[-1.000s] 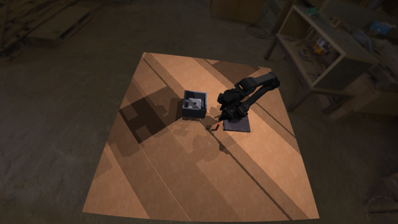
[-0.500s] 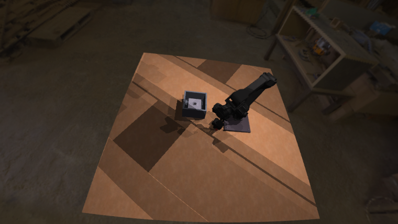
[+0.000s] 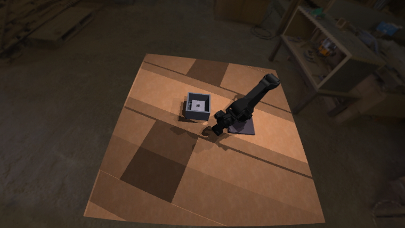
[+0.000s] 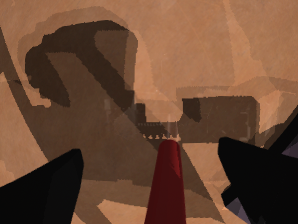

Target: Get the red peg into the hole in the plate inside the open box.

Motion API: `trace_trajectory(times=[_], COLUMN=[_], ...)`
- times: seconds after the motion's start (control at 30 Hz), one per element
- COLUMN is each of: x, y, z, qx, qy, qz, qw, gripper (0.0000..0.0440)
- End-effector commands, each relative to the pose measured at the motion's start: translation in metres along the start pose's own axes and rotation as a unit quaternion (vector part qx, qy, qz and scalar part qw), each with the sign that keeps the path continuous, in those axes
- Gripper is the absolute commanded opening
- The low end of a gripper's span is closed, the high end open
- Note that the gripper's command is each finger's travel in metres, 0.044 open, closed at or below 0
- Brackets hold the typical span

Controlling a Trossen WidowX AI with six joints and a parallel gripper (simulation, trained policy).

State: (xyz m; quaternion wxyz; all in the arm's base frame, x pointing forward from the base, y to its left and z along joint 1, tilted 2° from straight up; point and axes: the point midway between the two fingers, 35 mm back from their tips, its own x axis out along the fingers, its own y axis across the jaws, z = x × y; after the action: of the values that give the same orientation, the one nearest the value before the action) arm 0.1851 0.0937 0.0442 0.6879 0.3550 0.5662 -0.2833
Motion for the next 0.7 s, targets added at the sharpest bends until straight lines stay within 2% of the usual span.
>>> trace_trajectory(times=[0.0, 0.33, 0.67], x=[0.005, 0.006, -0.014], y=[-0.003, -0.004, 0.006], z=[-0.003, -0.004, 0.019], qx=[0.018, 0.035, 0.002], qy=[0.011, 0.044, -0.007], qz=[-0.007, -0.018, 0.008], qw=[1.0, 0.998, 1.0], gripper=[0.0256, 0.0001, 0.0002])
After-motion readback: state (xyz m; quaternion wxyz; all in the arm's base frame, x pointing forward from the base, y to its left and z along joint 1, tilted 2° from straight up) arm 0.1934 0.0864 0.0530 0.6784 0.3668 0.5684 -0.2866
